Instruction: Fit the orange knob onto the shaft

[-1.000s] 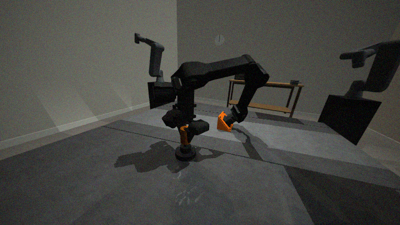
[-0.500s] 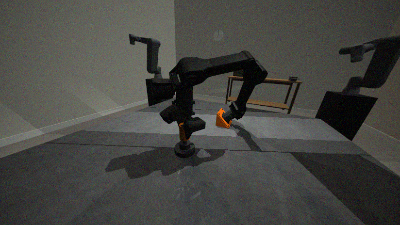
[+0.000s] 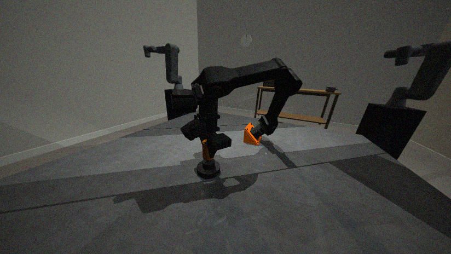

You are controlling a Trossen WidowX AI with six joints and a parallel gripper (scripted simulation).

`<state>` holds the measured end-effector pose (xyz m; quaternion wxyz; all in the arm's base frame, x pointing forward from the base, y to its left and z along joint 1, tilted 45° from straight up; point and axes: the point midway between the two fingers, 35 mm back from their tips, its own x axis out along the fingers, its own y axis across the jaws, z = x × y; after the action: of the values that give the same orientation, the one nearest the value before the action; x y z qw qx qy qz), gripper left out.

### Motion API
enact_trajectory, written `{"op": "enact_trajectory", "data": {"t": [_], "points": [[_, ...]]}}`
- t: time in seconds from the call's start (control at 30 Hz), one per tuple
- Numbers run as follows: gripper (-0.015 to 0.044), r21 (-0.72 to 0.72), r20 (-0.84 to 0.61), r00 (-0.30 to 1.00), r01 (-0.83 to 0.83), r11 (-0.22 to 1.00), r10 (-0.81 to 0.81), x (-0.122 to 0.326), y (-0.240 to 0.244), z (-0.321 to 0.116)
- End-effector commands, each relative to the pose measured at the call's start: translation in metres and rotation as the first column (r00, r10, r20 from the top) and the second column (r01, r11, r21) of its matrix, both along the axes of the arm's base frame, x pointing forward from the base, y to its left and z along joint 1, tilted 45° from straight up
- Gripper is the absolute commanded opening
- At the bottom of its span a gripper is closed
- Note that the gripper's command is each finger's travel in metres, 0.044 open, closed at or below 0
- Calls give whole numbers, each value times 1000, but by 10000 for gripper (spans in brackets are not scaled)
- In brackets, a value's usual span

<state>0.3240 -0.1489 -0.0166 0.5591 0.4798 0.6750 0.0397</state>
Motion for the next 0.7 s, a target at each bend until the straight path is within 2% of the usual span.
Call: {"op": "enact_trajectory", "data": {"t": [0.0,0.27,0.47,0.67], "points": [[0,-2,3,1000,3,1000,-3,1,0,0],[0,-1,-3,1000,9,1000,-9,2,-3,4],[0,6,-135,980,145,989,-143,2,-4,4],[0,5,-142,978,153,988,-151,0,-3,2]]}}
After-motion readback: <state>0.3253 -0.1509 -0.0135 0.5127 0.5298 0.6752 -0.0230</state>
